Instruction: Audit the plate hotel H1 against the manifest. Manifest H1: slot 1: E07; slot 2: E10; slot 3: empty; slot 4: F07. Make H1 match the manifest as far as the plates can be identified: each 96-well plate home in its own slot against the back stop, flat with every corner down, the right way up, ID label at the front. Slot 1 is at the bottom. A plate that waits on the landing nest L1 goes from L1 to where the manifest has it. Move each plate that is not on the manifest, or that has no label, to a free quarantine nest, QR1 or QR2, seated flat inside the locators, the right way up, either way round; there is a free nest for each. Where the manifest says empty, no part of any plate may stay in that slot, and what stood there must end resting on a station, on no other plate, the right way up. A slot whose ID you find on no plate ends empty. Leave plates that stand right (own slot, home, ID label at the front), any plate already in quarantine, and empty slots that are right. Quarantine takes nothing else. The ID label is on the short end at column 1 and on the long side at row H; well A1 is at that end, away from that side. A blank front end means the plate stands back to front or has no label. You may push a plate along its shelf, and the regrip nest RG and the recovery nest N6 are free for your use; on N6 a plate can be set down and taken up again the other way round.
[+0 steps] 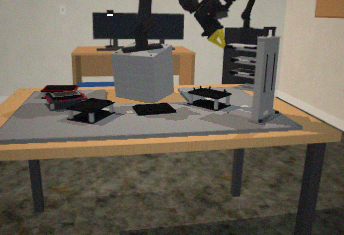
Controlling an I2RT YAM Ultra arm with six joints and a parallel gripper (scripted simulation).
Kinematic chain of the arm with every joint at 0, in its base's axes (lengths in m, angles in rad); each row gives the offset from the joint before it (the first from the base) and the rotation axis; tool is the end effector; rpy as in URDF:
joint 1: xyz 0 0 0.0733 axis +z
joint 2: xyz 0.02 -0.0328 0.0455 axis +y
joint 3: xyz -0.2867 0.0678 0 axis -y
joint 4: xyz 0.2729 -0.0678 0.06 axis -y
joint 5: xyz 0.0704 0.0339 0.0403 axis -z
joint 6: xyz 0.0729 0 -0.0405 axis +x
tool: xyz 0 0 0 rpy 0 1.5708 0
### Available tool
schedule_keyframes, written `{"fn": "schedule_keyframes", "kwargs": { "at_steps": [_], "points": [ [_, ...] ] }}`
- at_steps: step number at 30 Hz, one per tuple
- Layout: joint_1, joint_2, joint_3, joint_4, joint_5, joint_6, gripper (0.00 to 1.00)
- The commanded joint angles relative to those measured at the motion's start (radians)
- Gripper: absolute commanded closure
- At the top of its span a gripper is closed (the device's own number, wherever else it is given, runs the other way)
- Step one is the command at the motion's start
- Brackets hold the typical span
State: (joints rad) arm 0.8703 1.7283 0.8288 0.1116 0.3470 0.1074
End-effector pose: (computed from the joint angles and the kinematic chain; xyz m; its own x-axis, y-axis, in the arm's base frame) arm 0.2628 0.2749 0.1269 -0.5148 -0.4542 -0.7271 -0.5121 0.8431 -0.1641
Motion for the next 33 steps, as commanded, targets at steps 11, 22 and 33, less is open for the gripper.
{"fn": "schedule_keyframes", "kwargs": {
  "at_steps": [11,22,33],
  "points": [
    [-0.008,0.029,0.062,-0.004,-0.009,-0.015,1.0],
    [-0.018,0.05,0.089,-0.011,-0.013,-0.02,1.0],
    [-0.02,0.057,0.114,-0.013,-0.016,-0.024,1.0]
  ]
}}
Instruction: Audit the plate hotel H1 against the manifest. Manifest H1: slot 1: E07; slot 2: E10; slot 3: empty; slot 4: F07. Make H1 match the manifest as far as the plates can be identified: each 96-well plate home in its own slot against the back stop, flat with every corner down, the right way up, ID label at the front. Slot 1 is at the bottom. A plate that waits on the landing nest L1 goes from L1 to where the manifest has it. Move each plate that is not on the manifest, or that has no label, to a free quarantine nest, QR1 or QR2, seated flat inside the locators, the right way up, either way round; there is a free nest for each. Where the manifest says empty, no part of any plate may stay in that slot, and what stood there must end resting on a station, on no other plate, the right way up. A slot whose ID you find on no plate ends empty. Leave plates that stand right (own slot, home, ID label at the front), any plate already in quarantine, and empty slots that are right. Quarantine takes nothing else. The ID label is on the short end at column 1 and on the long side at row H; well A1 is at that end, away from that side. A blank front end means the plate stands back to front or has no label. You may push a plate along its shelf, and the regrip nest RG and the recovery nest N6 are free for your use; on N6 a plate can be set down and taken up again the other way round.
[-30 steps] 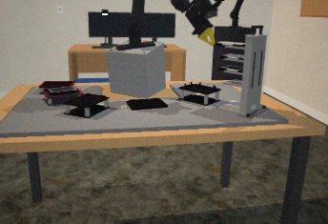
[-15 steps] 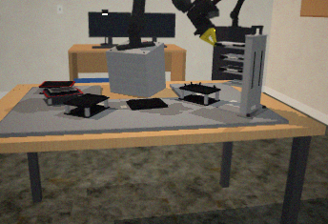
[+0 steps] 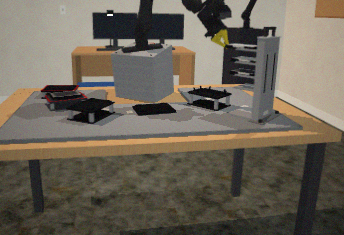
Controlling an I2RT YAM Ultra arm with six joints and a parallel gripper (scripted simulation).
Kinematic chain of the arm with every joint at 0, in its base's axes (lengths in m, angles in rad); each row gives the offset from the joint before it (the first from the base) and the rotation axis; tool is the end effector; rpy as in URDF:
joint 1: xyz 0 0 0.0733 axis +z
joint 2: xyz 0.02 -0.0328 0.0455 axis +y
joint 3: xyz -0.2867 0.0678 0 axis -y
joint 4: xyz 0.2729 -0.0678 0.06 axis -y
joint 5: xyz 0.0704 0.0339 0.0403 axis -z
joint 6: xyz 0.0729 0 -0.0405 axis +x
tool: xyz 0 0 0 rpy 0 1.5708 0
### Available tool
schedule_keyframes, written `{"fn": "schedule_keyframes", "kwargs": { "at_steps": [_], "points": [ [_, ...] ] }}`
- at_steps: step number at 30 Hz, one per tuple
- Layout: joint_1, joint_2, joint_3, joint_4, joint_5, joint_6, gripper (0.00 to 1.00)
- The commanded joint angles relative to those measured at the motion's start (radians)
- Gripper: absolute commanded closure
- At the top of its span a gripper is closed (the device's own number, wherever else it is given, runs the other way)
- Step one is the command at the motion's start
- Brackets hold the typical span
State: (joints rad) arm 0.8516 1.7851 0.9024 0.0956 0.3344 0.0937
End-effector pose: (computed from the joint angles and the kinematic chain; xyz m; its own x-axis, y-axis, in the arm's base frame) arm 0.2799 0.2850 0.1275 -0.5168 -0.4560 -0.7246 -0.5119 0.8430 -0.1654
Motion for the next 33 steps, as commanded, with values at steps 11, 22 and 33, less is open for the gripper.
{"fn": "schedule_keyframes", "kwargs": {
  "at_steps": [11,22,33],
  "points": [
    [-0.01,0.025,0.07,-0.006,-0.009,-0.015,1.0],
    [-0.013,0.044,0.096,-0.012,-0.013,-0.018,1.0],
    [-0.019,0.068,0.121,-0.019,-0.016,-0.022,1.0]
  ]
}}
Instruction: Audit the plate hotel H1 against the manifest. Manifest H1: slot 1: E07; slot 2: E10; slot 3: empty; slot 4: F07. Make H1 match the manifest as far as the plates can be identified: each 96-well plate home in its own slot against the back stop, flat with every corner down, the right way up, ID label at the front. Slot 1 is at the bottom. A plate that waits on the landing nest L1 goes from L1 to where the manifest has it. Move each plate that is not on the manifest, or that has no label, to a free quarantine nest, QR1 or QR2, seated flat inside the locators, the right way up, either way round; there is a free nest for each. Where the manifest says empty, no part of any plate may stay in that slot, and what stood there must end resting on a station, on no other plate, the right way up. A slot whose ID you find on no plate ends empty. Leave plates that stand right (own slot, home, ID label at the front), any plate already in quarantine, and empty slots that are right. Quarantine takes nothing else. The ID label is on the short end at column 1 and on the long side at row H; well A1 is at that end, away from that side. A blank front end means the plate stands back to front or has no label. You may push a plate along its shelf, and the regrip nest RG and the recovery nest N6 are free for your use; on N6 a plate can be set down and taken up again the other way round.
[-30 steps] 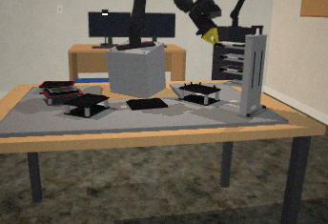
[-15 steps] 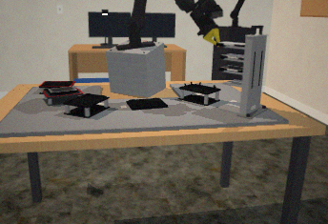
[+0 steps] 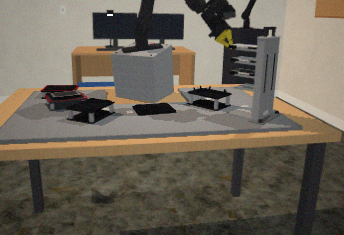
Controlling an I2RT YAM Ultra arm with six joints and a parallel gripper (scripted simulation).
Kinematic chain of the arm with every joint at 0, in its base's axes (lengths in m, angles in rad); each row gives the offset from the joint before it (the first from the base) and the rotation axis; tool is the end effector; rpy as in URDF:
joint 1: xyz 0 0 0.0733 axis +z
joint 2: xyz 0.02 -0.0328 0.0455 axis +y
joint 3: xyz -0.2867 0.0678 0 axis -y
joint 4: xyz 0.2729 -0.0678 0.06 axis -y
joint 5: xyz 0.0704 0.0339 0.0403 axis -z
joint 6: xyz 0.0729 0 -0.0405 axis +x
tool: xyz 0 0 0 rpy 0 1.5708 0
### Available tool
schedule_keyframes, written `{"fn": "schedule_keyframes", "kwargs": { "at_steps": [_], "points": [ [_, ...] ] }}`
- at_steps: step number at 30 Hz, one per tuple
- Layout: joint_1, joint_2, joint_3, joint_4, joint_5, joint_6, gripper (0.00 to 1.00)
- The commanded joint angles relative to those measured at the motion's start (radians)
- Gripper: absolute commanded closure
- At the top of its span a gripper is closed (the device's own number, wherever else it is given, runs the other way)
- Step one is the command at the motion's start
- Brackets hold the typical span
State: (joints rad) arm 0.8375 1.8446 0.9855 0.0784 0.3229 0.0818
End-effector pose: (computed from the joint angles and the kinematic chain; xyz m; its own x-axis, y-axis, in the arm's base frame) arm 0.2976 0.2974 0.1290 -0.5147 -0.4556 -0.7263 -0.5133 0.8423 -0.1645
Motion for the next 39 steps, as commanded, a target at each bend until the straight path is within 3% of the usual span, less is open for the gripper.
{"fn": "schedule_keyframes", "kwargs": {
  "at_steps": [1,39],
  "points": [
    [-0.007,0.006,0.041,-0.005,-0.005,-0.01,1.0],
    [-0.02,0.061,0.125,-0.008,-0.01,-0.02,1.0]
  ]
}}
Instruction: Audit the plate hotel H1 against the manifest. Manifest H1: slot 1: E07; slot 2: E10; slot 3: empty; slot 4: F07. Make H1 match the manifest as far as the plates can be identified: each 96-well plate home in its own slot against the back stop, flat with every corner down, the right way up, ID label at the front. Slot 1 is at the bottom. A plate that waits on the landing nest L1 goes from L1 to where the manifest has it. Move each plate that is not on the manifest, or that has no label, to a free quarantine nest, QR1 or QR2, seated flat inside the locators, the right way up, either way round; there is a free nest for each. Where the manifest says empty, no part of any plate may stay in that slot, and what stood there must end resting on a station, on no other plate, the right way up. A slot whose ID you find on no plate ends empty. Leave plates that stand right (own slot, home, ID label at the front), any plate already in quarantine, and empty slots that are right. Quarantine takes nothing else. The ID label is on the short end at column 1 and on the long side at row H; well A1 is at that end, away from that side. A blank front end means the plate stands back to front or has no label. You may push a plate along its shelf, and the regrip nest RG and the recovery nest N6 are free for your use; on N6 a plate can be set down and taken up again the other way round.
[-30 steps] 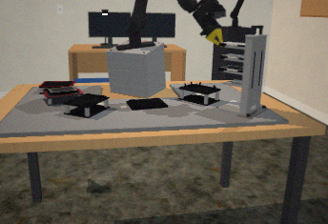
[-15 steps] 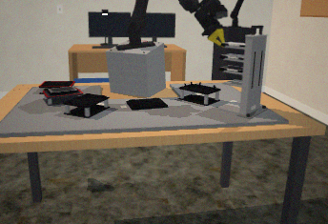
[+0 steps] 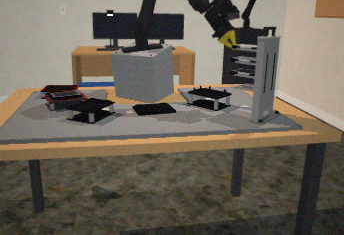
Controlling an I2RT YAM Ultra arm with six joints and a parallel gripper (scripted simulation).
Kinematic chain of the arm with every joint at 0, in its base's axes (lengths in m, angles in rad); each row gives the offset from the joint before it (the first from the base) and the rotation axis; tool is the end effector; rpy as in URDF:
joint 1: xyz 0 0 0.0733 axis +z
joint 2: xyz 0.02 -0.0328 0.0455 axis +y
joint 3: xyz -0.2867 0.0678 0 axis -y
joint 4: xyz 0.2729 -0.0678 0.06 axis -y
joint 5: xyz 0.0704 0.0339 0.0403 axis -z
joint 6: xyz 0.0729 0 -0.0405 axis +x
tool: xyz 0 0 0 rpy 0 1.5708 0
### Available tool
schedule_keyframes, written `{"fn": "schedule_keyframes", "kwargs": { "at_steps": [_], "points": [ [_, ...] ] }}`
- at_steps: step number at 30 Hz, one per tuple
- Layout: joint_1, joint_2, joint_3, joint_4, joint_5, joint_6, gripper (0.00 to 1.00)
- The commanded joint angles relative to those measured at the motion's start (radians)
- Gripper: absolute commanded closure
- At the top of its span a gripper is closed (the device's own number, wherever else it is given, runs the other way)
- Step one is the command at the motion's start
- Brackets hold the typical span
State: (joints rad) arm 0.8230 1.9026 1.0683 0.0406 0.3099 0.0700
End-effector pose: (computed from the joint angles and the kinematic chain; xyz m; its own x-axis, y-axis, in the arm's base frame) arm 0.3141 0.3075 0.1282 -0.5223 -0.4652 -0.7147 -0.5176 0.8390 -0.1678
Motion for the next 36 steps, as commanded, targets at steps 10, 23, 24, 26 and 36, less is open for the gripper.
{"fn": "schedule_keyframes", "kwargs": {
  "at_steps": [10,23,24,26,36],
  "points": [
    [-0.005,0.003,0.042,0.029,0.003,-0.008,1.0],
    [-0.005,0.003,0.042,0.029,0.003,-0.008,1.0],
    [-0.005,0.003,0.042,0.029,0.003,-0.008,1.0],
    [-0.005,0.003,0.042,0.029,0.003,-0.008,1.0],
    [0.017,-0.057,-0.047,0.042,0.012,0.01,1.0]
  ]
}}
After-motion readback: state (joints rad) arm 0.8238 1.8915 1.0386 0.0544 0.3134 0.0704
